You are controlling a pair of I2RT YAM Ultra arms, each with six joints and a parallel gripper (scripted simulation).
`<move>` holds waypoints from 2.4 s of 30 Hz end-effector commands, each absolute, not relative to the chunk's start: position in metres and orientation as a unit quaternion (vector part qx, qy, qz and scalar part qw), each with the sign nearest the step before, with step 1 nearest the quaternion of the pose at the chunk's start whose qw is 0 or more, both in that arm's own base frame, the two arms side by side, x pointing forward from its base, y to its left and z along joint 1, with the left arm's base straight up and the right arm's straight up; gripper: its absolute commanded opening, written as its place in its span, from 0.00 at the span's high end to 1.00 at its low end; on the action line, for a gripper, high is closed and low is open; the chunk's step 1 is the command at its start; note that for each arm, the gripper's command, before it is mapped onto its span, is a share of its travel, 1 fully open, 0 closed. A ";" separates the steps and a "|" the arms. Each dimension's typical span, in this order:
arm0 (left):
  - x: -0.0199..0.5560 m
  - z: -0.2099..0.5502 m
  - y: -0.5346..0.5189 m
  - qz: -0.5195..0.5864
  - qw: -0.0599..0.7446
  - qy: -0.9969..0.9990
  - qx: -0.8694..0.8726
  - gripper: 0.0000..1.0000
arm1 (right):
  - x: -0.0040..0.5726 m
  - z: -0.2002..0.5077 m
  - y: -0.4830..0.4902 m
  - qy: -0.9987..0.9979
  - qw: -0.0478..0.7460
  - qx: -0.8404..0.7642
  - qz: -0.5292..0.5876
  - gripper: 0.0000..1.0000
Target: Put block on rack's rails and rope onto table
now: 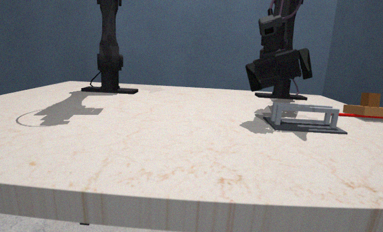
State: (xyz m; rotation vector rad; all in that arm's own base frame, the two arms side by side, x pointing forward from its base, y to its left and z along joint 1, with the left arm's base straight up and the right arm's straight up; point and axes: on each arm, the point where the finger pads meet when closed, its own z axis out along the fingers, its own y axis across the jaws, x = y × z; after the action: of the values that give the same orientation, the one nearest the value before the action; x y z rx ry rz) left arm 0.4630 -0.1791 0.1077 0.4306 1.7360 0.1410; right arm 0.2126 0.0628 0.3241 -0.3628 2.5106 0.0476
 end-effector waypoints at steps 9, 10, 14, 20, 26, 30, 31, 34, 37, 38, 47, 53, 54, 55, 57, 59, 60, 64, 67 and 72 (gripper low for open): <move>0.465 0.118 -0.180 0.059 0.634 0.749 0.183 0.00 | 0.213 0.328 0.063 0.942 0.306 -0.135 0.019 0.00; 0.465 0.118 -0.180 0.059 0.634 0.749 0.183 0.00 | 0.213 0.328 0.063 0.942 0.306 -0.135 0.019 0.00; 0.465 0.118 -0.180 0.059 0.634 0.749 0.183 0.00 | 0.213 0.328 0.063 0.942 0.306 -0.135 0.019 0.00; 0.476 0.145 -0.173 0.048 0.645 0.745 0.164 0.00 | 0.241 0.328 0.070 0.934 0.333 -0.130 0.027 0.00; 0.479 0.162 -0.159 0.035 0.635 0.756 0.152 0.00 | 0.260 0.352 0.069 0.902 0.415 -0.112 0.040 0.00; 0.482 0.185 -0.144 0.027 0.638 0.758 0.137 0.00 | 0.280 0.359 0.068 0.886 0.451 -0.100 0.042 0.00; 0.483 0.193 -0.140 0.025 0.640 0.756 0.132 0.00 | 0.284 0.360 0.067 0.882 0.459 -0.096 0.044 0.00; 0.483 0.200 -0.136 0.023 0.642 0.756 0.128 0.00 | 0.288 0.362 0.067 0.878 0.468 -0.093 0.044 0.00; 0.482 0.219 -0.125 0.022 0.647 0.753 0.118 0.00 | 0.301 0.367 0.065 0.865 0.493 -0.086 0.045 0.00; 0.482 0.225 -0.121 0.020 0.649 0.752 0.114 0.00 | 0.304 0.369 0.064 0.860 0.501 -0.083 0.045 0.00; 0.471 0.288 -0.083 0.008 0.668 0.740 0.076 0.00 | 0.335 0.385 0.052 0.817 0.572 -0.058 0.041 0.00; 0.461 0.311 -0.070 0.004 0.674 0.736 0.065 0.00 | 0.352 0.385 0.047 0.803 0.593 -0.047 0.039 0.00; 0.458 0.317 -0.066 0.003 0.675 0.735 0.062 0.00 | 0.354 0.388 0.045 0.797 0.602 -0.047 0.037 0.00; 0.456 0.323 -0.062 0.002 0.677 0.734 0.059 0.00 | 0.353 0.394 0.043 0.788 0.613 -0.044 0.036 0.00; 0.449 0.337 -0.053 0.000 0.682 0.730 0.051 0.00 | 0.356 0.400 0.039 0.774 0.631 -0.040 0.033 0.00; 0.442 0.348 -0.045 -0.002 0.685 0.727 0.043 0.00 | 0.365 0.397 0.035 0.770 0.637 -0.035 0.030 0.00; 0.438 0.354 -0.042 -0.003 0.687 0.726 0.040 0.00 | 0.365 0.402 0.032 0.761 0.647 -0.033 0.028 0.00; 0.421 0.374 -0.029 -0.008 0.692 0.721 0.028 0.00 | 0.373 0.408 0.024 0.739 0.673 -0.024 0.023 0.00; 0.412 0.384 -0.023 -0.010 0.695 0.719 0.022 0.00 | 0.381 0.404 0.020 0.734 0.679 -0.022 0.018 0.00; 0.394 0.402 -0.012 -0.012 0.701 0.713 0.013 0.00 | 0.372 0.428 0.012 0.692 0.721 -0.015 0.012 0.00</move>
State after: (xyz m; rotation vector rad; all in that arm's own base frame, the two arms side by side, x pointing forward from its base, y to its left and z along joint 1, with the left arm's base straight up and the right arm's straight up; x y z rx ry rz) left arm 0.4120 -0.0191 0.3777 0.0452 1.5941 0.0037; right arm 0.3756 0.0173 0.3767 -0.0314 1.7523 0.0316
